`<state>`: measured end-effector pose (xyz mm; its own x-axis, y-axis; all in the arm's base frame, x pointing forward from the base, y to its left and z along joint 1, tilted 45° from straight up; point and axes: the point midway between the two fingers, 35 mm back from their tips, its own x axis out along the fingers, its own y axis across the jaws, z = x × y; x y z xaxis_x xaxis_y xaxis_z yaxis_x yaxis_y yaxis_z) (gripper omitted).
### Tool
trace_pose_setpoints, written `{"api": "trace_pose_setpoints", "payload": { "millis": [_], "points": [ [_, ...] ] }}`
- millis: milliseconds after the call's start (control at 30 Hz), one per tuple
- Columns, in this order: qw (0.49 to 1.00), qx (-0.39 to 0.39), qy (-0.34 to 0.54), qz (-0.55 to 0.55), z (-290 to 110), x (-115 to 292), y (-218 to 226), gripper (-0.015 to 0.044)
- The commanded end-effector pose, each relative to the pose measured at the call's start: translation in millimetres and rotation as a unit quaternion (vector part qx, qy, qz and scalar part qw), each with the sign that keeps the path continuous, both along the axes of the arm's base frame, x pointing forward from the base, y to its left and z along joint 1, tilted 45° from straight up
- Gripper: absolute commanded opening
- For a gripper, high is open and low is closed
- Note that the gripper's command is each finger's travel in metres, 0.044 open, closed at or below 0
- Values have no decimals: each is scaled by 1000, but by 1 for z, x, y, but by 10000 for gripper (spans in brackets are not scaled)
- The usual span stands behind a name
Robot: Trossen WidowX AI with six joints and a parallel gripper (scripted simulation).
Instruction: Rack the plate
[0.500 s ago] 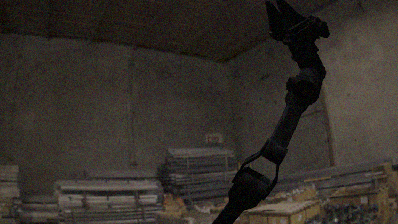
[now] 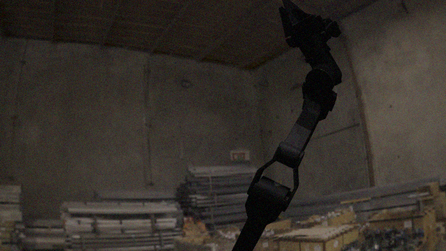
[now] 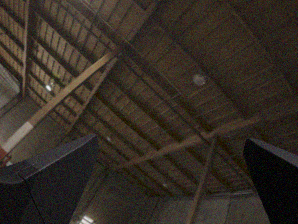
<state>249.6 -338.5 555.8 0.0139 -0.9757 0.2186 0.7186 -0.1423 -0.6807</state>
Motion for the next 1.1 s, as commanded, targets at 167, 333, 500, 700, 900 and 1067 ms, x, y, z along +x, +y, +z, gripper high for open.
{"api": "trace_pose_setpoints", "payload": {
  "millis": [167, 333, 500, 700, 900, 1067],
  "points": [
    [992, -87, -5, -87, 63, -96, 13, 400],
    [983, -127, 3, -135, 85, -139, 22, 400],
    [968, -167, 7, -187, 108, -179, 42, 400],
    [944, -219, 19, -248, 132, -222, 74, 400],
    [915, -253, 27, -313, 150, -265, 113, 400],
    [891, -277, 33, -358, 161, -290, 145, 400]
  ]
}}
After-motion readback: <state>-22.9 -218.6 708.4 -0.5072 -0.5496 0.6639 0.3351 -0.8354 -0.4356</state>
